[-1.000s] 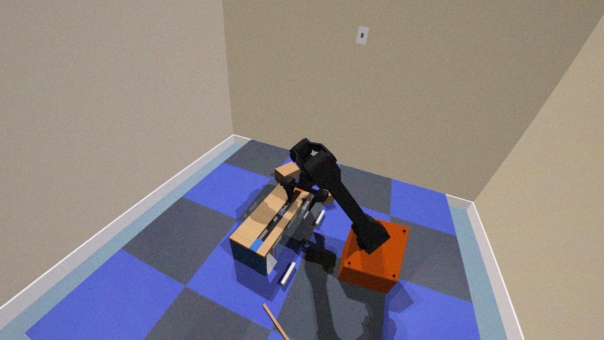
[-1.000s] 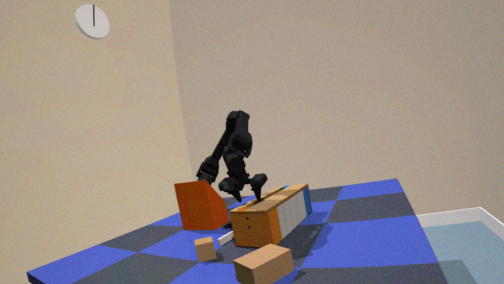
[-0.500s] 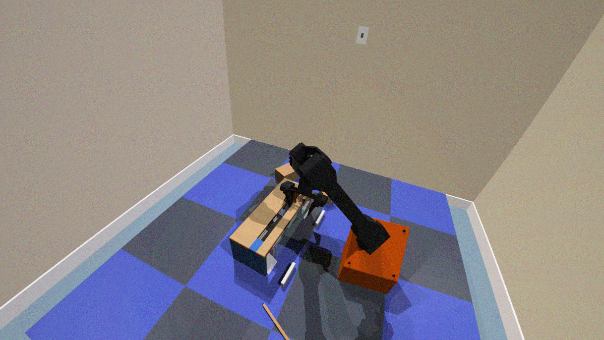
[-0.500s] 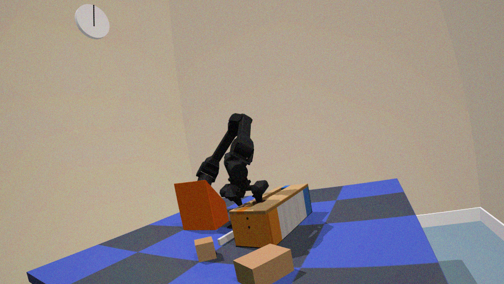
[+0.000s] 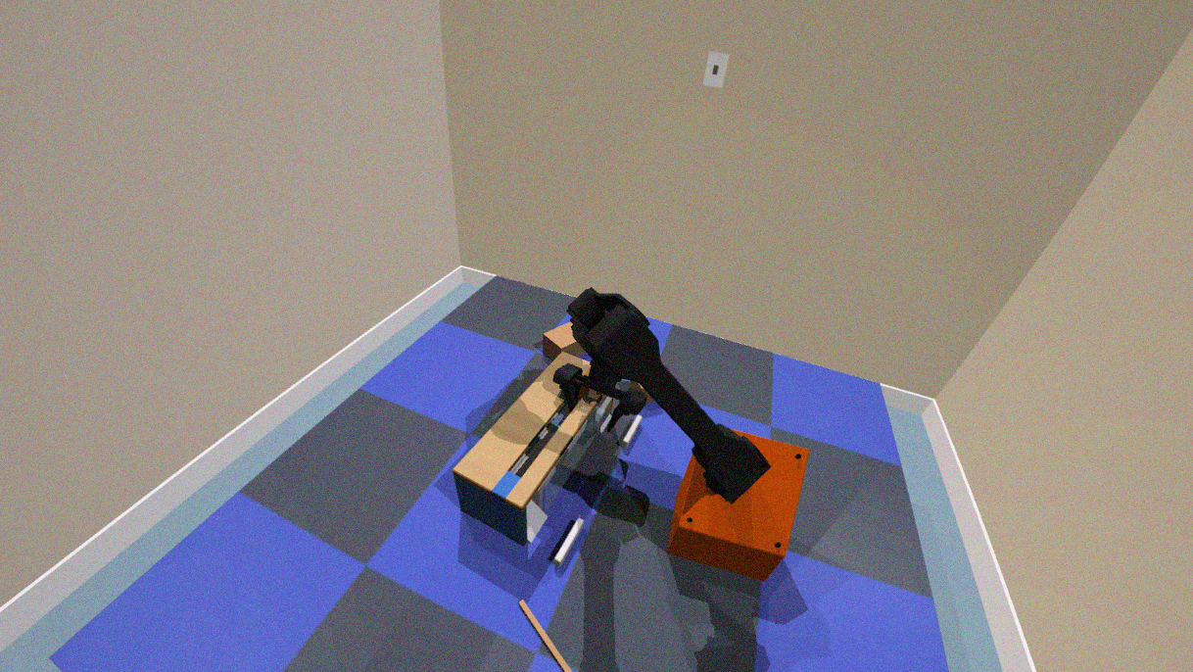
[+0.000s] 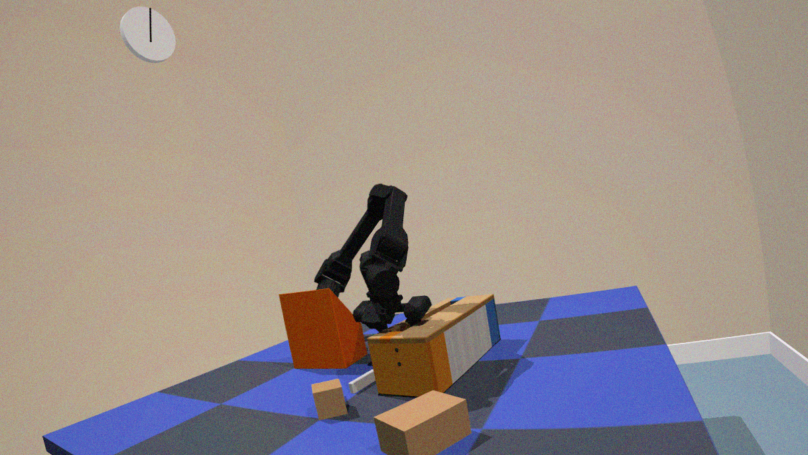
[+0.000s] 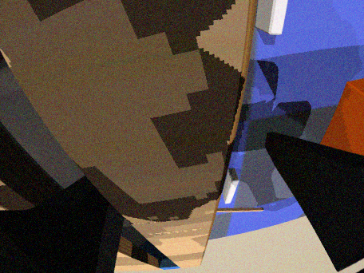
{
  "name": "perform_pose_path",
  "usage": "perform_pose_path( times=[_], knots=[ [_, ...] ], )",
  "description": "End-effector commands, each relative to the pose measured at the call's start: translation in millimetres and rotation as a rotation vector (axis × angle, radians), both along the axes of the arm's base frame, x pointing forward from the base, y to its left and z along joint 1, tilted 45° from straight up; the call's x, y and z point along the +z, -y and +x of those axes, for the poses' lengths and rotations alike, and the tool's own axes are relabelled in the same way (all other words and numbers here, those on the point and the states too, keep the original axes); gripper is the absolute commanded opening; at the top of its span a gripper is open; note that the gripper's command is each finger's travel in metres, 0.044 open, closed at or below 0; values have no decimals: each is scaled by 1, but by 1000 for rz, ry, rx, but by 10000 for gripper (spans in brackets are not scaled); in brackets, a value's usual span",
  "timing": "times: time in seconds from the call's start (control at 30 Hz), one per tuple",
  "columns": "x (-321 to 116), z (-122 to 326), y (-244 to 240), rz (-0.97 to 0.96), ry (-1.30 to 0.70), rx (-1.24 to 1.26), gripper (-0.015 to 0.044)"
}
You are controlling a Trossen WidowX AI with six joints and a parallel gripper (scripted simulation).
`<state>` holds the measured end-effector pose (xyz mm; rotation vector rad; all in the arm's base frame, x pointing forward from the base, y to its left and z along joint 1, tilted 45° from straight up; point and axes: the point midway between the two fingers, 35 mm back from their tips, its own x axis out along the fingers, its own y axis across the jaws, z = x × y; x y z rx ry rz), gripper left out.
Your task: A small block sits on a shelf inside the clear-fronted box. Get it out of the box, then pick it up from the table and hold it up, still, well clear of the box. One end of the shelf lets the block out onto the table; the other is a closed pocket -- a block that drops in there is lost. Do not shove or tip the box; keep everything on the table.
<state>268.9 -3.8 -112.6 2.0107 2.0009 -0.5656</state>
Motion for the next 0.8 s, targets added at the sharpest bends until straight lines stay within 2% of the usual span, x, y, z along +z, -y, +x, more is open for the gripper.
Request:
perform_pose_path(
  times=[0.0, 0.77],
  knots=[
    [4, 1, -4, 0, 0, 0, 400],
    [26, 3, -27, 2, -1, 0, 400]
  ],
)
